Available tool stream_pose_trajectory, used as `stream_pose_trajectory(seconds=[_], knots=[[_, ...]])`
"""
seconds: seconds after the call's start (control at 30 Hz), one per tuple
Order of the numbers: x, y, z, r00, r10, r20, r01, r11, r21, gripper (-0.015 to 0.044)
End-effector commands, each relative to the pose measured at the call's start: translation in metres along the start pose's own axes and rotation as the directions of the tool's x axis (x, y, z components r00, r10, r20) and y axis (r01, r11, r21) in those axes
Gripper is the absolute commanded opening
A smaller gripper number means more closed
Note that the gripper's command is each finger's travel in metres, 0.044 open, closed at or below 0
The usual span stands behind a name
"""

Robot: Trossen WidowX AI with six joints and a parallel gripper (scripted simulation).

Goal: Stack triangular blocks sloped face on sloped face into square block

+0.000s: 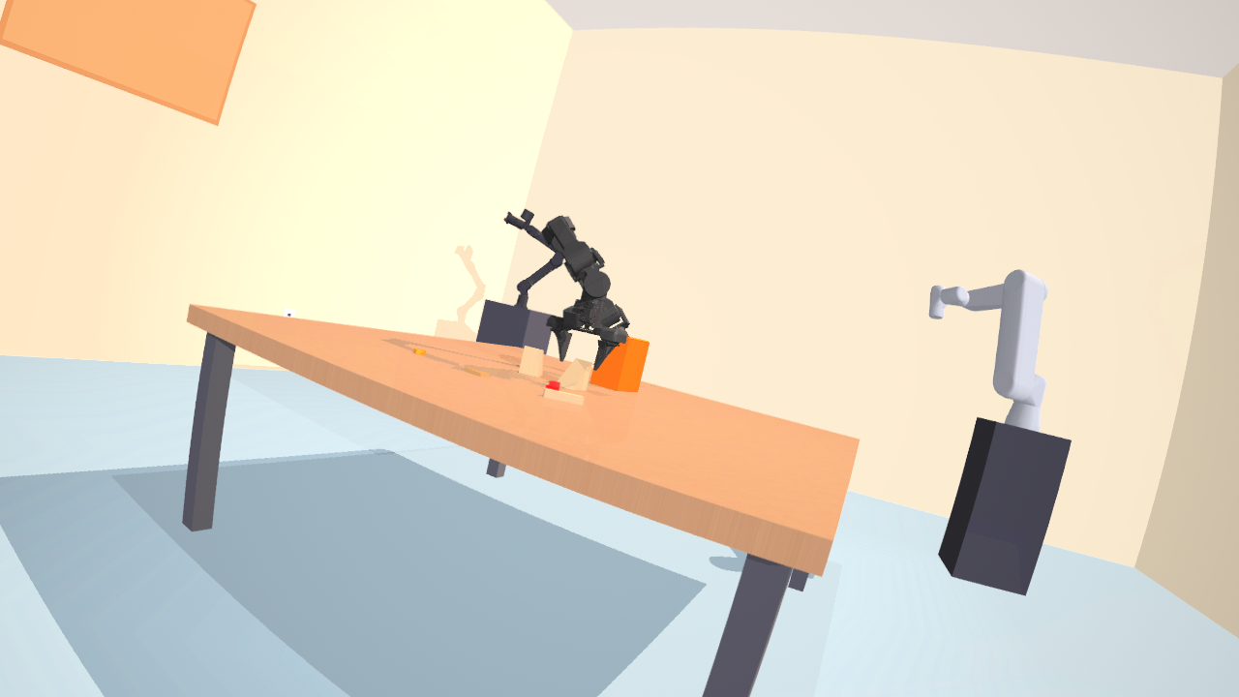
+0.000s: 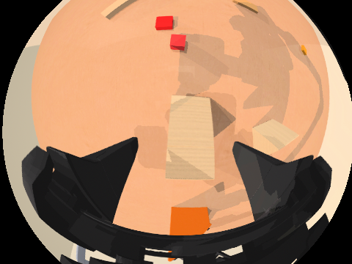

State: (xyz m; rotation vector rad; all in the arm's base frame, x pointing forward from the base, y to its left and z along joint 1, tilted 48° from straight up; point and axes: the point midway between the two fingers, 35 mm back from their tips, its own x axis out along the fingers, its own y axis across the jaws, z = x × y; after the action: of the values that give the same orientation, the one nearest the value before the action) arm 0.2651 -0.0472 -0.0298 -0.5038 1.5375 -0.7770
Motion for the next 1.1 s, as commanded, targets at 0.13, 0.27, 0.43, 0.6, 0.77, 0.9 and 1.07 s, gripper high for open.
stream_pose_trajectory(seconds=[0.13, 0.27, 0.43, 0.6, 0.77, 0.9, 1.07], knots=[[0.015, -0.001, -0.003, 1.0, -0.007, -0.006, 0.007, 1.0, -0.008, 0.044], [0.021, -0.001, -0.003, 1.0, -0.009, -0.006, 0.009, 1.0, -0.008, 0.044], [0.029, -0.002, -0.004, 1.0, -0.01, -0.006, 0.01, 1.0, -0.007, 0.044], [0.037, -0.003, -0.005, 1.0, -0.012, -0.007, 0.012, 1.0, -0.007, 0.044], [0.045, -0.004, -0.007, 1.0, -0.015, -0.008, 0.015, 1.0, -0.007, 0.044], [0.047, -0.004, -0.007, 1.0, -0.016, -0.008, 0.016, 1.0, -0.007, 0.0414], [0.047, -0.004, -0.007, 1.0, -0.016, -0.008, 0.016, 1.0, -0.007, 0.0282]])
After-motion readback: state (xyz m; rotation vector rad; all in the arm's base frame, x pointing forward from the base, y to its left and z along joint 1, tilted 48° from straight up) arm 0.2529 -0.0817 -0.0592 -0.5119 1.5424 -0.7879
